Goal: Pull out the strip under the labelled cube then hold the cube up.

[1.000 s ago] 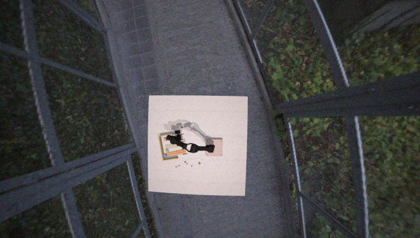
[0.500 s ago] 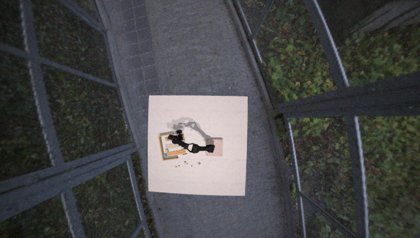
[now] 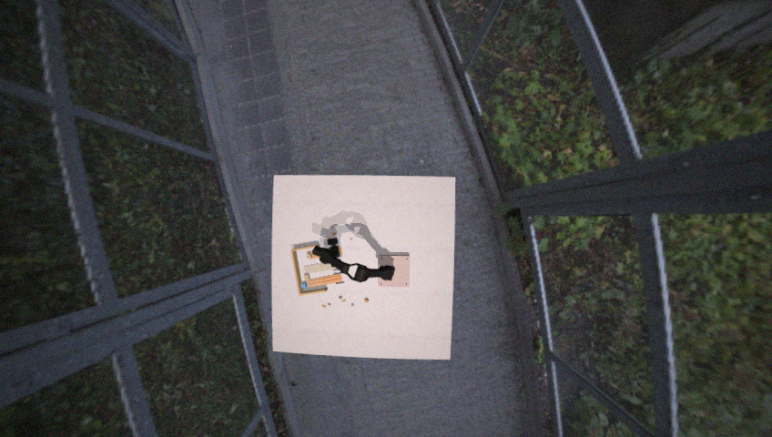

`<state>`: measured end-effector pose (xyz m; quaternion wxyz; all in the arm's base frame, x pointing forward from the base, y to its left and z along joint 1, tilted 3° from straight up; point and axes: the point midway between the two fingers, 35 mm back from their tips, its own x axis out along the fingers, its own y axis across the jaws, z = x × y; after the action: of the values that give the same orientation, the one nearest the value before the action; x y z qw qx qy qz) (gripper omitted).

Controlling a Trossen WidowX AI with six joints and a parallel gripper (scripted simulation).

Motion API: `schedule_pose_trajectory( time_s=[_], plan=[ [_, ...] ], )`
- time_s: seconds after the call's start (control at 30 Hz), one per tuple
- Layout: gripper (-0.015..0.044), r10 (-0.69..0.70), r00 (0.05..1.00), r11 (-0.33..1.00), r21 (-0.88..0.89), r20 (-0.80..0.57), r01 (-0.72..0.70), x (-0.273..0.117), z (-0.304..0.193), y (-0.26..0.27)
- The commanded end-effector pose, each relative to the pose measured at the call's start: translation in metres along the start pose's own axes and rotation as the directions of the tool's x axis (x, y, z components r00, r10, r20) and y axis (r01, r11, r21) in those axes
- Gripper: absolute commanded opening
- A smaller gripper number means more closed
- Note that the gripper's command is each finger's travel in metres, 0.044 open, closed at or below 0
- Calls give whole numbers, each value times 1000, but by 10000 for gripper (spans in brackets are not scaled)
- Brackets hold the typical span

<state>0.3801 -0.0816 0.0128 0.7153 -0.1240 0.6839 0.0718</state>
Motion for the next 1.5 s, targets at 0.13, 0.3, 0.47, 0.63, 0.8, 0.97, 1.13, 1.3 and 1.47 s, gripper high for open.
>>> schedule_pose_trajectory(
  time_s=[0.13,0.3,0.47,0.63,0.8,0.97,1.13,1.3,1.47],
  plan=[
    [0,5,1000,1000,0,-19,-5,5,-19,0],
    [0,5,1000,1000,0,-20,-4,5,-27,-1],
    [0,4,1000,1000,0,-20,-4,5,-34,-1],
    [0,4,1000,1000,0,-21,-4,5,-41,-1],
    [0,4,1000,1000,0,-22,-4,5,-49,-1],
    [0,4,1000,1000,0,-23,-4,5,-56,-1],
    [0,4,1000,1000,0,-23,-4,5,-63,-1],
    [0,4,1000,1000,0,-24,-4,5,-70,-2],
    [0,4,1000,1000,0,-25,-4,5,-78,-2]
  ],
)
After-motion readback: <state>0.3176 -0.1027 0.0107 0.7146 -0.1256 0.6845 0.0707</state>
